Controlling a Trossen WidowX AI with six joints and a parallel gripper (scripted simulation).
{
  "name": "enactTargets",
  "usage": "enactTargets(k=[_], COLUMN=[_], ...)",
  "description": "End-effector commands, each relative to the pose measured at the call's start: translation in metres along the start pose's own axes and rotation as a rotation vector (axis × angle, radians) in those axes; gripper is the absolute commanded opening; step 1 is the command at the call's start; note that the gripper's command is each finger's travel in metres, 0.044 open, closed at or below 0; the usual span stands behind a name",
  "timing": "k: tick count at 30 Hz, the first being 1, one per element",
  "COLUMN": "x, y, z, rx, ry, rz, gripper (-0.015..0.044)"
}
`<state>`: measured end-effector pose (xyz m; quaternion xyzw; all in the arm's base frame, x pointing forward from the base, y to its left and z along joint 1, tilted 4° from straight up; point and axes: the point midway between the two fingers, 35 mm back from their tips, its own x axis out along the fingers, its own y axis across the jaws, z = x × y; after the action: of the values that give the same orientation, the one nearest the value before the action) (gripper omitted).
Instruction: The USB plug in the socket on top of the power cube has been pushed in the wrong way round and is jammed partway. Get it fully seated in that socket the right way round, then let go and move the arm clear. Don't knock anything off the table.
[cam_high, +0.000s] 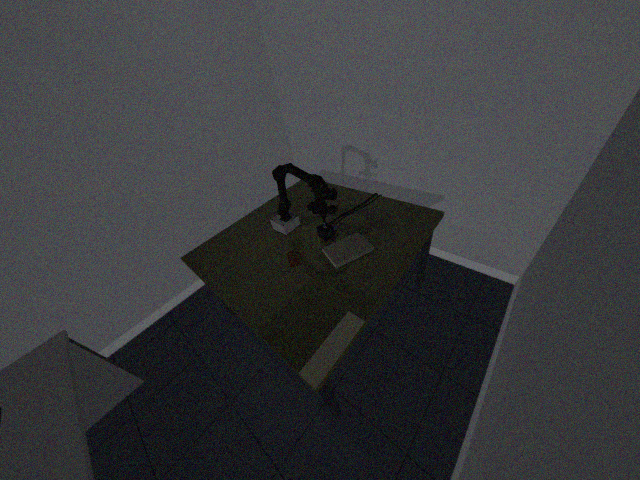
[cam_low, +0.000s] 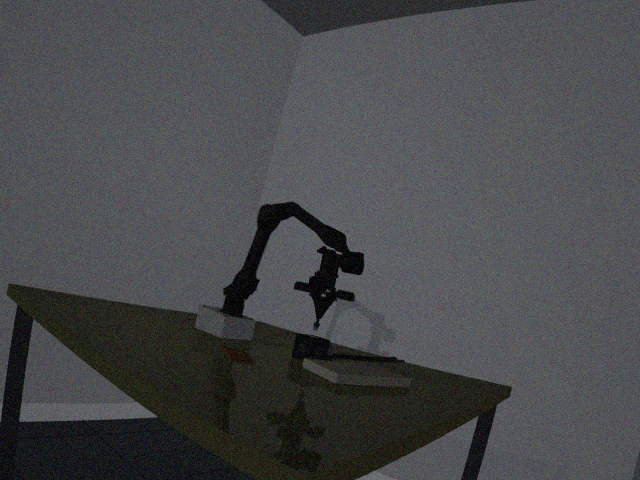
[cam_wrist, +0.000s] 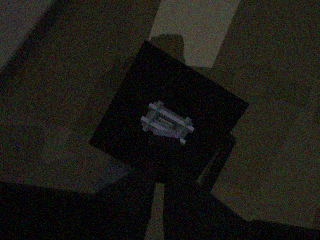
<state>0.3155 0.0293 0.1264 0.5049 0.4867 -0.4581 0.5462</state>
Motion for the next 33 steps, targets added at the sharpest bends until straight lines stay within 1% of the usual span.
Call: enactTargets(k=[1,33], x=[0.0005,0.0005], y=[-0.0005,-0.0005], z=[0.0,0.0], rx=[-0.1,-0.938], ry=[0.0,0.001], rz=[-0.002,-0.002], gripper=[0.0,0.0])
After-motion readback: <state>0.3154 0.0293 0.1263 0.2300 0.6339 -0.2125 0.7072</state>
